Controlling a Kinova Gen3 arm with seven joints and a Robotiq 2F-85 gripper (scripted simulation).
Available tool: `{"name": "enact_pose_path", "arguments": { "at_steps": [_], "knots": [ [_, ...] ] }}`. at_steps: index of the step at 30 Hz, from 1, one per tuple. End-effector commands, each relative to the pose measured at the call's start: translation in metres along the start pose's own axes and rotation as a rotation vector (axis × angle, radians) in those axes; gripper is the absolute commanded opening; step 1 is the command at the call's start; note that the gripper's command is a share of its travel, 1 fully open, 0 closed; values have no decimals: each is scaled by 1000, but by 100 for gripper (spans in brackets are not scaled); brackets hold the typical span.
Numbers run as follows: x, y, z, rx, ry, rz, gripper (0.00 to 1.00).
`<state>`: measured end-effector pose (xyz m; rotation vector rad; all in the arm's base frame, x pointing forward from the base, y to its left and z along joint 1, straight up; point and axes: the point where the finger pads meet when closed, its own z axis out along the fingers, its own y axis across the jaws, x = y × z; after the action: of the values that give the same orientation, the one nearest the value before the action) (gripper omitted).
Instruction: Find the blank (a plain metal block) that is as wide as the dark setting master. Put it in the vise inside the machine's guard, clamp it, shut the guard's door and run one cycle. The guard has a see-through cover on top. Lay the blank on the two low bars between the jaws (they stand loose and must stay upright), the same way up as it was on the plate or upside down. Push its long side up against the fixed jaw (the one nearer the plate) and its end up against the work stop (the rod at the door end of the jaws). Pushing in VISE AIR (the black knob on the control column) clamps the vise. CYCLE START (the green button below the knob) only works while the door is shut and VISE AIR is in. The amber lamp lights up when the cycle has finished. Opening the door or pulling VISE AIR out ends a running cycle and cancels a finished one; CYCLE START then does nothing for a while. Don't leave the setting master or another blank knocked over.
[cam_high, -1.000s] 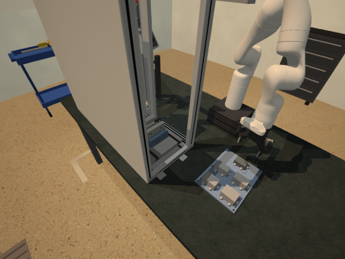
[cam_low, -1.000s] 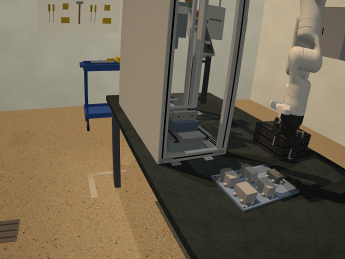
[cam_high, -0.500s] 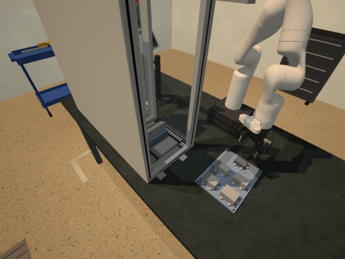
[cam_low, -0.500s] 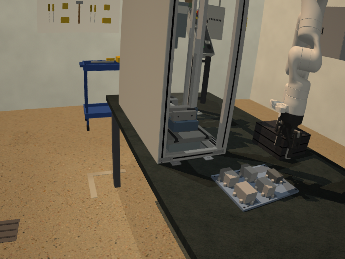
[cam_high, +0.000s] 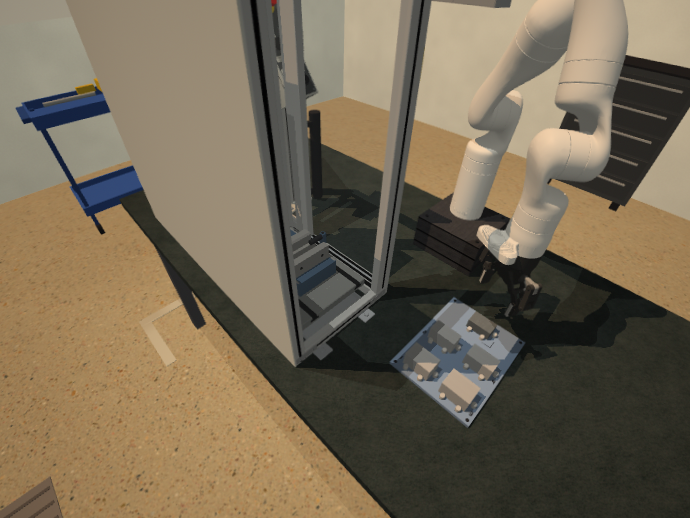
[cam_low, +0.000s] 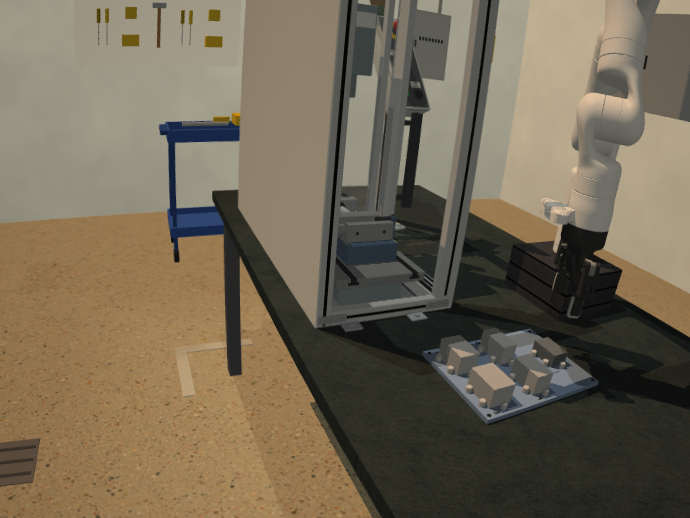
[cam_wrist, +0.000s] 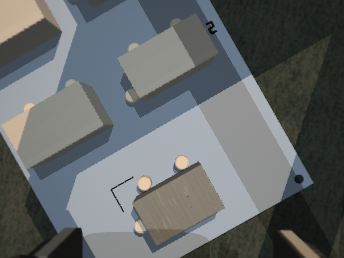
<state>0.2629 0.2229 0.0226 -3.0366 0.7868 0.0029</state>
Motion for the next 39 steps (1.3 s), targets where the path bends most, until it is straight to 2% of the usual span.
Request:
{"name": "enact_pose_path", "arguments": {
  "at_steps": [1,3,8,20,25,37,39],
  "knots": [
    [0,0,0,1,1,1,100],
    [0,0,0,1,1,1,100],
    [0,0,0,1,0,231,100],
    [0,0,0,1,0,231,100],
    [0,0,0,1,0,460,100],
    [0,0,0,1,0,460,100],
    [0,0,0,1,0,552,100]
  ]
}}
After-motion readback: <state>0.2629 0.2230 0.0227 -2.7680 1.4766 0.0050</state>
